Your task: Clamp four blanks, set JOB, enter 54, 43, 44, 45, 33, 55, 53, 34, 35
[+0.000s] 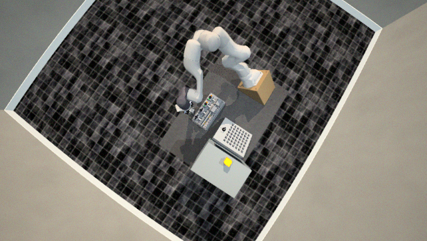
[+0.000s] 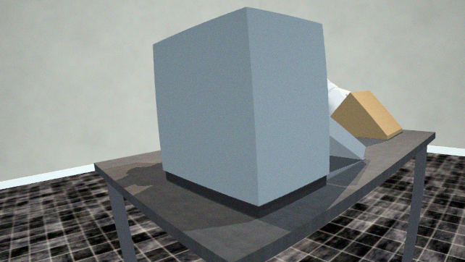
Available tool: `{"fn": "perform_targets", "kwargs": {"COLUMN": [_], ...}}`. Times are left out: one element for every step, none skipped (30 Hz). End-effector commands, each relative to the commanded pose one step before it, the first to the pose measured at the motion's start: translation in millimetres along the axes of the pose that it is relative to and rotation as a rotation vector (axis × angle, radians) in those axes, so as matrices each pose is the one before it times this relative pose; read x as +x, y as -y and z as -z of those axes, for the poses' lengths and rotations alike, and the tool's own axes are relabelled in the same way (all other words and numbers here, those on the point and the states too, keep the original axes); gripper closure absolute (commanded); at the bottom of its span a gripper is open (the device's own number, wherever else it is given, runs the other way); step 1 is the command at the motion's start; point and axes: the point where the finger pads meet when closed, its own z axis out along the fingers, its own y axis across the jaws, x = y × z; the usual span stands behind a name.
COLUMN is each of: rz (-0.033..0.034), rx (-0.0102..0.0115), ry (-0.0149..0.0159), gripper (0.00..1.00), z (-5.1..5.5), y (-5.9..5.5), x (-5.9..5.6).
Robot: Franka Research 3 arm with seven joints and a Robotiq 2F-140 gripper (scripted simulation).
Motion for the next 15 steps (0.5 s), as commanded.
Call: {"fn": "perform_targets", "kwargs": {"rz": [0.00325, 0.0, 0.0, 0.0, 0.0, 0.0, 0.0, 0.0, 0.0, 0.0, 0.0, 0.0, 0.0, 0.0, 0.0], "rx": [0.00155, 0.0, 0.0, 0.0, 0.0, 0.0, 0.0, 0.0, 0.0, 0.0, 0.0, 0.0, 0.0, 0.0, 0.0], "ry": [0.00195, 0.0, 0.0, 0.0, 0.0, 0.0, 0.0, 0.0, 0.0, 0.0, 0.0, 0.0, 0.0, 0.0, 0.0], "gripper": [0.6, 0.6, 0.6, 0.6, 0.6, 0.6, 0.6, 0.6, 0.6, 0.6, 0.6, 0.6, 0.6, 0.6, 0.6], "z": [-0.74, 0.0, 0.0, 0.0, 0.0, 0.0, 0.0, 0.0, 0.0, 0.0, 0.0, 0.0, 0.0, 0.0, 0.0], "y": [0.59, 0.0, 0.0, 0.01, 0.02, 0.0, 0.0, 0.04, 0.06, 0.07, 0.08, 0.08, 0.08, 0.07, 0.06], "x": [-1.39, 0.0, 0.0, -0.02, -0.06, 0.0, 0.0, -0.09, -0.13, -0.16, -0.17, -0.18, -0.17, -0.16, -0.13]}}
